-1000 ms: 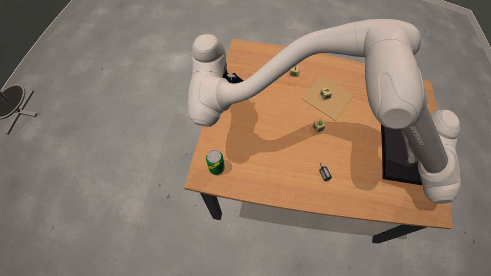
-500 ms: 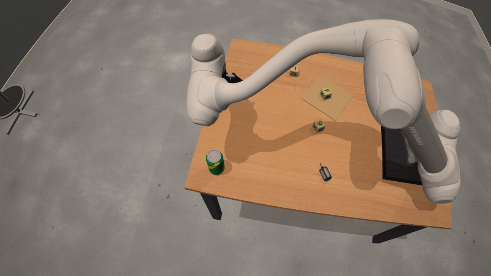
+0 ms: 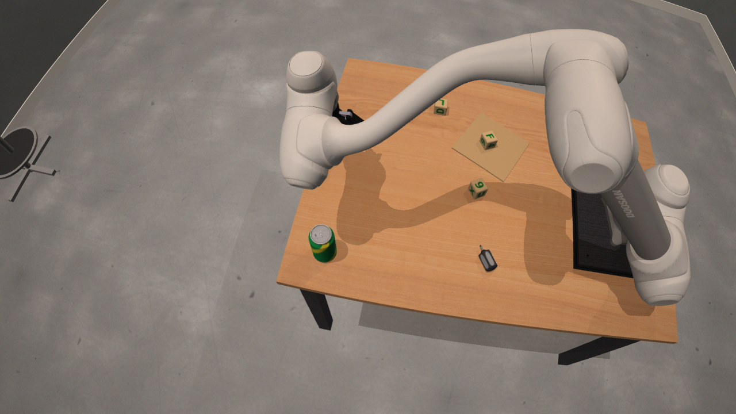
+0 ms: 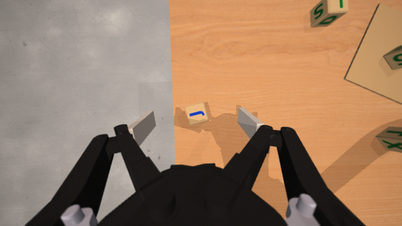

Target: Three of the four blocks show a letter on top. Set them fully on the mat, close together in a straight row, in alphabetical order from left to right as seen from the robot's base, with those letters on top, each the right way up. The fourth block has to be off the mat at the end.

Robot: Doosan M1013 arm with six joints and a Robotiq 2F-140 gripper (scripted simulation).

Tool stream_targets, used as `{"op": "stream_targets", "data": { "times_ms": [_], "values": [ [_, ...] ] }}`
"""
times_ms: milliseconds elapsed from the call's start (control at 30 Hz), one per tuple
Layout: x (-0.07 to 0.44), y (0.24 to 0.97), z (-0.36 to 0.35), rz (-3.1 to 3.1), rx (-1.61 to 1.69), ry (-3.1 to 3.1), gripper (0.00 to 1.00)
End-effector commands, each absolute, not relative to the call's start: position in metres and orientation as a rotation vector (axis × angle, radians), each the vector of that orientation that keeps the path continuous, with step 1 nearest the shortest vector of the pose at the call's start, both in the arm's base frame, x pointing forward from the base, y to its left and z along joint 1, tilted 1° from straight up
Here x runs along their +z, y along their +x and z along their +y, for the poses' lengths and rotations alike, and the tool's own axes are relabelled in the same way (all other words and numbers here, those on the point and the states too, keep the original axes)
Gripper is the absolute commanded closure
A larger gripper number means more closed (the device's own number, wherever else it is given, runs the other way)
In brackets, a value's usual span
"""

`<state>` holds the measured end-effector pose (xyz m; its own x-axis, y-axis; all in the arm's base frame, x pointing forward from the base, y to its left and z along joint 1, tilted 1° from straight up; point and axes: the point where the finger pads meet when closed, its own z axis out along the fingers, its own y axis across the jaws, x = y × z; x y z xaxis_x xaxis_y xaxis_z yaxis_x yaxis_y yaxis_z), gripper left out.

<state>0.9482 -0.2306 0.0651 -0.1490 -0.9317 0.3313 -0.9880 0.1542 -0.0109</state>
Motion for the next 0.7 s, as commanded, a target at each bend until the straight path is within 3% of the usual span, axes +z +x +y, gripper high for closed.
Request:
{"op": "stream_targets", "data": {
  "times_ms": [0,667],
  "values": [
    [0.067,0.949,-0.231,-2.186,0.332,1.867,0.00],
    [0.072,0.923,-0.242,-2.185,0.335,1.864,0.00]
  ]
}}
